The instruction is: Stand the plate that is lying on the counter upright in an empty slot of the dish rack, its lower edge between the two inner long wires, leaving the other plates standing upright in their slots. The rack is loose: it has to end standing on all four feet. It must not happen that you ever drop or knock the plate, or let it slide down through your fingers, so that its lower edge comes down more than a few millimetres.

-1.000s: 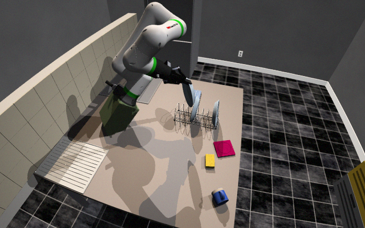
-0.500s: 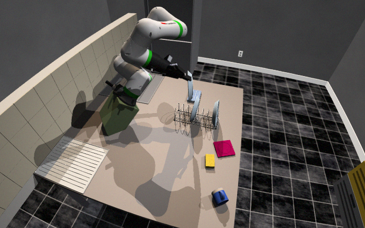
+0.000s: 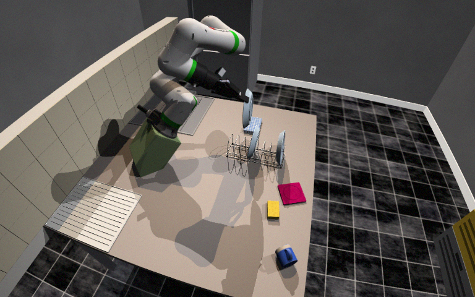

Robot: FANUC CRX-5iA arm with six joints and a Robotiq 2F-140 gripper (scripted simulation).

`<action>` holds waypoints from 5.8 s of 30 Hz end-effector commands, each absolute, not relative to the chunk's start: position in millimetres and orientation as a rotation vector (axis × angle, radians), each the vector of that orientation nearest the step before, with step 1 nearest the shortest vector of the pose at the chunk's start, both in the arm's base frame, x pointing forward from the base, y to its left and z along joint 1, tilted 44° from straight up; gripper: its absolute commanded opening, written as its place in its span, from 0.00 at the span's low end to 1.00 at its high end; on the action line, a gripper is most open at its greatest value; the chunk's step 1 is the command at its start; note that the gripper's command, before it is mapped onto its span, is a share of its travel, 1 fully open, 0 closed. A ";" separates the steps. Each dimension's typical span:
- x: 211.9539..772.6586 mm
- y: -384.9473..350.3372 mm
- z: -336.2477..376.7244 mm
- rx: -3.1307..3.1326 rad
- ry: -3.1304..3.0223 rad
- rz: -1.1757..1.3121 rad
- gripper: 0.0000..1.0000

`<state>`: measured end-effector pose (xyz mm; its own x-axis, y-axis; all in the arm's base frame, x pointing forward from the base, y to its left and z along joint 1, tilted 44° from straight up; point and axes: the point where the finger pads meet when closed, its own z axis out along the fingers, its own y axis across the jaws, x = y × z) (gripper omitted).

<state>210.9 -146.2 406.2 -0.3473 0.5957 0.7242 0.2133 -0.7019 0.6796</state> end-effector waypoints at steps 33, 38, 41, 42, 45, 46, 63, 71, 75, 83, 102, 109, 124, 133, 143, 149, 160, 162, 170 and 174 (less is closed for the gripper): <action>207.2 -135.8 411.0 1.719 0.947 2.155 0.10; 207.2 -135.8 411.0 1.719 0.947 2.155 0.10; 207.2 -135.8 411.0 1.719 0.947 2.155 0.10; 207.2 -135.8 411.0 1.719 0.947 2.155 0.10; 207.2 -135.8 411.0 1.719 0.947 2.155 0.10; 207.2 -135.8 411.0 1.719 0.947 2.155 0.10; 207.2 -135.8 411.0 1.719 0.947 2.155 0.10; 207.9 -135.4 410.3 1.719 0.948 2.155 0.10; 209.6 -134.2 408.1 1.720 0.951 2.155 0.10; 214.1 -131.0 402.5 1.723 0.960 2.155 0.10; 224.3 -123.9 389.9 1.730 0.979 2.154 0.10; 224.4 -123.8 389.8 1.730 0.979 2.154 0.10; 227.3 -121.7 386.1 1.730 0.979 2.154 0.10; 232.9 -117.6 378.9 1.730 0.979 2.154 0.10; 239.9 -112.3 369.9 1.730 0.979 2.154 0.10; 241.0 -111.5 368.5 1.730 0.979 2.154 0.10; 241.2 -111.4 368.3 1.730 0.979 2.154 0.10; 241.2 -111.4 368.3 1.730 0.979 2.154 0.10; 243.0 -110.1 366.0 1.730 0.979 2.154 0.10; 245.5 -108.2 362.7 1.730 0.979 2.154 0.10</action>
<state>244.6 -108.6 363.8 -0.2889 0.5428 0.7886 0.2368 -0.7576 0.6083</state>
